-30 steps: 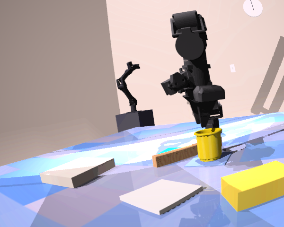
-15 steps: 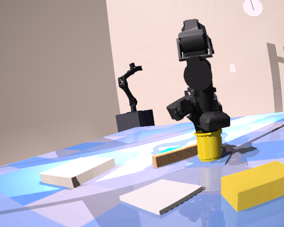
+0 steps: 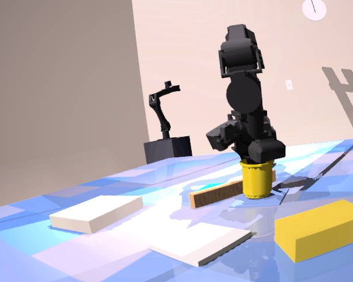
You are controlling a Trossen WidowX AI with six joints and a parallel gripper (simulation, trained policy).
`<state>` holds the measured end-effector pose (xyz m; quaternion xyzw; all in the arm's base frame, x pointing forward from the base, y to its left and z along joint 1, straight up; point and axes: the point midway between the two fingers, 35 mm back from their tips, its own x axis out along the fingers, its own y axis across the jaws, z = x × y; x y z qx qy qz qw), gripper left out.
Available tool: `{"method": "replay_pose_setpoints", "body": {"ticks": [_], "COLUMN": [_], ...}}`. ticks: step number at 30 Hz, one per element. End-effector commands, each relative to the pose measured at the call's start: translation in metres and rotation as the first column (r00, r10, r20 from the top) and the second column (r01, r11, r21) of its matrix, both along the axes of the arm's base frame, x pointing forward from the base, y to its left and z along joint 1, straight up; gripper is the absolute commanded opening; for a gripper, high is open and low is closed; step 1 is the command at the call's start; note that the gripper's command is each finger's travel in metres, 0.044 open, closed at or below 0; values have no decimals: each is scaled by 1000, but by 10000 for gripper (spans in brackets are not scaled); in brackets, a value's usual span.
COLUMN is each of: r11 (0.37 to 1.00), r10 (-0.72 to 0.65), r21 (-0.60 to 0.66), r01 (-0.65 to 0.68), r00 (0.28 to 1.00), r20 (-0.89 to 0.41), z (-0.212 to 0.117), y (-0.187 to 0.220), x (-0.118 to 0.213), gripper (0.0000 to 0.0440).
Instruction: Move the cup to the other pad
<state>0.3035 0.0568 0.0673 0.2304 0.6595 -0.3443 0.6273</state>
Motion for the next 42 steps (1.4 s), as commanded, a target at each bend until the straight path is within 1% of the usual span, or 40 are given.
{"method": "replay_pose_setpoints", "body": {"ticks": [1, 6, 12, 20, 30, 42], "r11": [1000, 999, 997, 989, 975, 955], "r10": [-4, -33, -80, -148, -223, -298], "r21": [-5, 1, 12, 26, 39, 52], "r01": [4, 33, 80, 146, 220, 293], "r00": [1000, 999, 996, 987, 968, 941], "r20": [-2, 9, 30, 66, 114, 162], "z": [5, 18, 35, 48, 54, 49], "y": [-5, -12, -22, -39, -61, -84], "x": [-5, -10, -16, -21, -25, -33], "gripper": [6, 4, 12, 10, 0, 0]}}
